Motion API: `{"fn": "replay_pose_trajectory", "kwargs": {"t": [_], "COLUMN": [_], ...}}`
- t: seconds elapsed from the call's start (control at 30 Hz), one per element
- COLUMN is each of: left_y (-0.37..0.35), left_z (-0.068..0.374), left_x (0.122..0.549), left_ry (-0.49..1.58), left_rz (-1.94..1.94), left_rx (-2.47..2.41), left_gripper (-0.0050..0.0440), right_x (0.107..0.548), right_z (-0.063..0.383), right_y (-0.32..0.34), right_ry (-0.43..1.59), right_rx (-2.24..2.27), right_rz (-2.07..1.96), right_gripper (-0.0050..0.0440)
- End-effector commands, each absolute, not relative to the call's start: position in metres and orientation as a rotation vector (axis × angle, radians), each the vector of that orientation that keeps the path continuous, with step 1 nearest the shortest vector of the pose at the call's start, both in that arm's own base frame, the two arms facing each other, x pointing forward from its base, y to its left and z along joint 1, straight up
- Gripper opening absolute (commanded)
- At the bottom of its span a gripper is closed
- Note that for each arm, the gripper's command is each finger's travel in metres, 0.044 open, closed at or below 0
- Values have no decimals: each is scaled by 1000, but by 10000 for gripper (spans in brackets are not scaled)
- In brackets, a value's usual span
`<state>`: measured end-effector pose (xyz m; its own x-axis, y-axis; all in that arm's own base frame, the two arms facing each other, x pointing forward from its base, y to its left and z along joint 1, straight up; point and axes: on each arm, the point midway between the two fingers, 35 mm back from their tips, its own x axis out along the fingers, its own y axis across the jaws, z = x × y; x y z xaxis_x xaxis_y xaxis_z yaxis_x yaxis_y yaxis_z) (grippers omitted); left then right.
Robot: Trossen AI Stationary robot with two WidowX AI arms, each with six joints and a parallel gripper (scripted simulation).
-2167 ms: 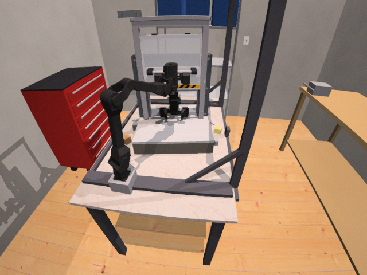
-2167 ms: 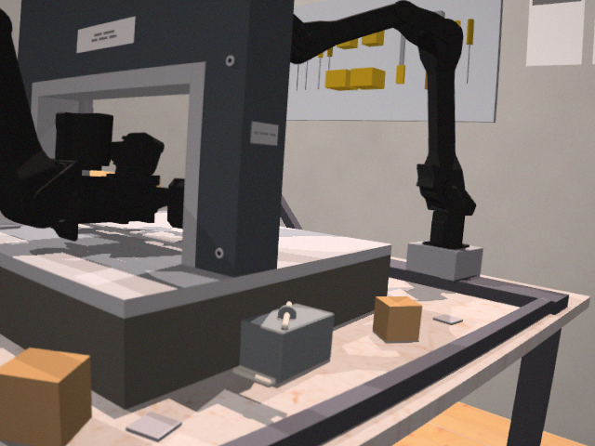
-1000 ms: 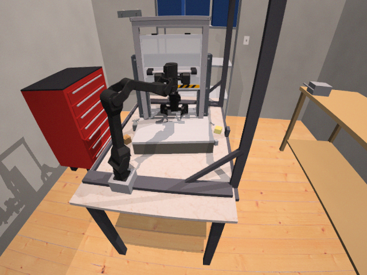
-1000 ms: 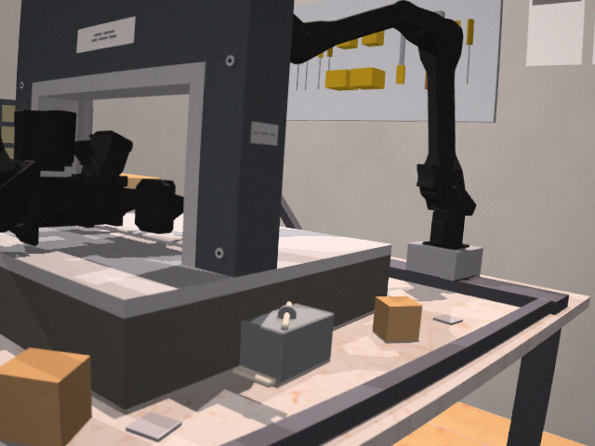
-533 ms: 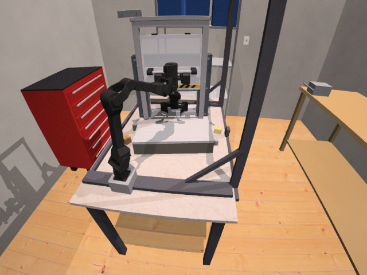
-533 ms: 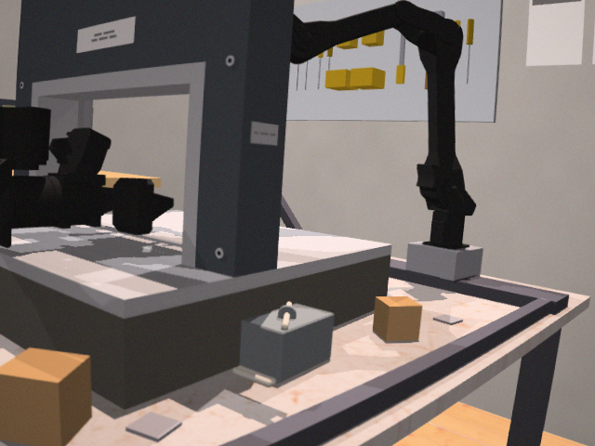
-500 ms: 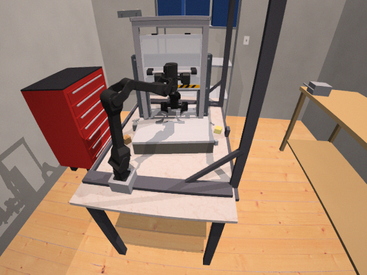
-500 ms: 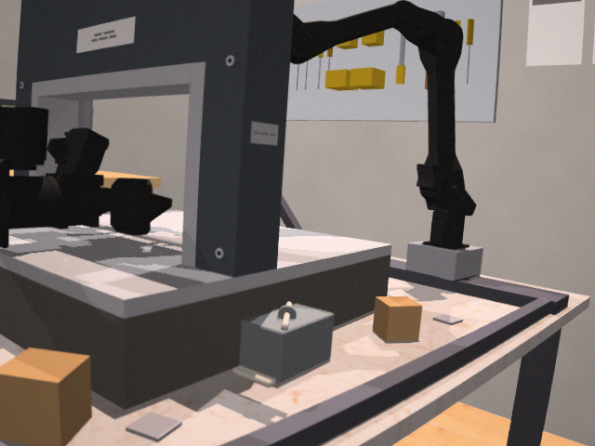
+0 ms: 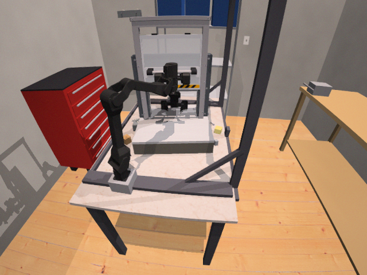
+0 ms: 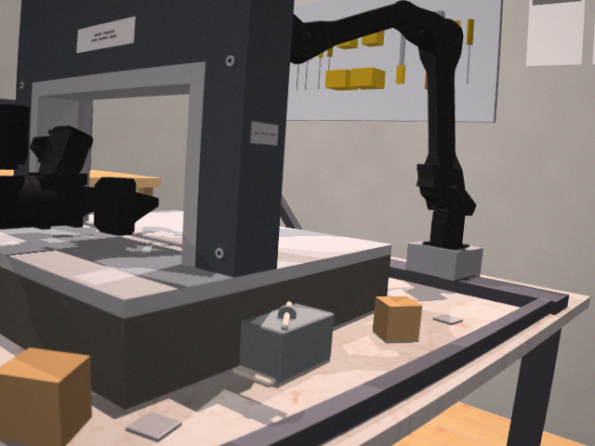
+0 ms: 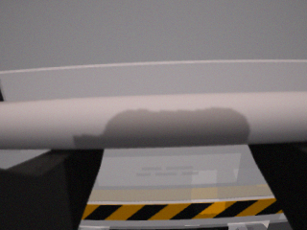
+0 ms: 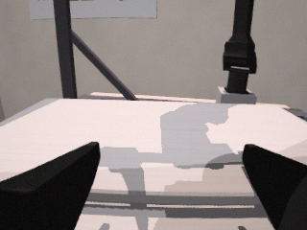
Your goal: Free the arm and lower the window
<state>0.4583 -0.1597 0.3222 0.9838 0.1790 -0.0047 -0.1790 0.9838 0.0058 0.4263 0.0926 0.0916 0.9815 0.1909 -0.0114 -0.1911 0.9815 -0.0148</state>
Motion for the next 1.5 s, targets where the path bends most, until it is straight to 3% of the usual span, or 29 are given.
{"fn": "replay_pose_trajectory", "kwargs": {"t": [0.0,0.43,0.47,0.5,0.6,1.0,1.47], "left_y": [-152,-152,-152,-152,-152,-152,-152], "left_z": [406,406,406,406,406,406,406], "left_x": [446,446,446,446,446,446,446], "left_ry": [-159,-159,-159,-159,-159,-159,-159], "left_rz": [169,169,169,169,169,169,169], "left_rx": [-95,-95,-95,-95,-95,-95,-95], "left_gripper": [400,400,400,400,400,400,400], "right_x": [413,386,380,379,373,379,356], "right_z": [101,101,63,119,101,123,179], "right_y": [91,85,84,84,83,78,63], "right_ry": [-11,8,111,-35,20,24,11], "right_rx": [-11,-10,-34,-2,-10,-12,-7], "right_rz": [189,189,190,188,189,177,153], "right_gripper": [400,400,400,400,400,400,400]}}
